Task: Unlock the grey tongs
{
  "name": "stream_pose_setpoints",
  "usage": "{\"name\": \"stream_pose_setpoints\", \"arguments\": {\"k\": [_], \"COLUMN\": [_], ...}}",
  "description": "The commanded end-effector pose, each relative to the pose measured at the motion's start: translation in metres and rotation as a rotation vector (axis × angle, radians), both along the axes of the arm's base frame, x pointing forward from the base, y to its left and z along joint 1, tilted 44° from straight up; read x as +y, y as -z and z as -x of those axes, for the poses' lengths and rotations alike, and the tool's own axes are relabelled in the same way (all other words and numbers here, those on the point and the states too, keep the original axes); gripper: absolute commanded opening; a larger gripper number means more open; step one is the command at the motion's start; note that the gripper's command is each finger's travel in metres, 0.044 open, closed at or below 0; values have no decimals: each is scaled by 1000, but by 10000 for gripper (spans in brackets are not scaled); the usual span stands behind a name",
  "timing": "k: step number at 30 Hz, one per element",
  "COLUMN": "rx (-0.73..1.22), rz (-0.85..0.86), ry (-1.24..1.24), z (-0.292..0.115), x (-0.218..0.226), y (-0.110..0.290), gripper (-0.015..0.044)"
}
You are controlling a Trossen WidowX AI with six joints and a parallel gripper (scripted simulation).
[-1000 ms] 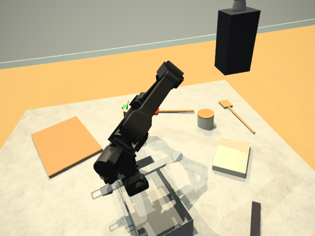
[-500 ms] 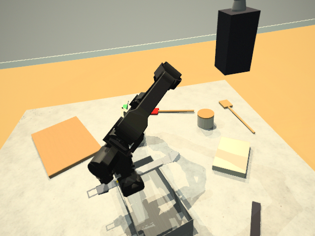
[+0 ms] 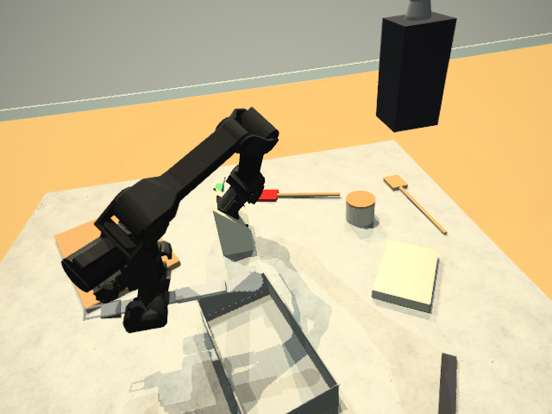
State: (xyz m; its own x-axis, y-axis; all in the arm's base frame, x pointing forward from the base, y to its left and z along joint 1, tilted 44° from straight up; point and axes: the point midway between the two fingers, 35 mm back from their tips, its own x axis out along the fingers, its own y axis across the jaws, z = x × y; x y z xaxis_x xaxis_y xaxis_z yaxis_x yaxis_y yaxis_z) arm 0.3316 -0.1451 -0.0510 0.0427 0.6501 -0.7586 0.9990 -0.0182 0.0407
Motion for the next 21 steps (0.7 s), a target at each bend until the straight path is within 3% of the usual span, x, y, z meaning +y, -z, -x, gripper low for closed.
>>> {"name": "stream_pose_setpoints", "arguments": {"k": [1, 21], "rx": [47, 277], "rz": [6, -38], "ry": [54, 292], "z": [14, 113], "x": [-28, -122], "y": [14, 83], "gripper": [-150, -150]}}
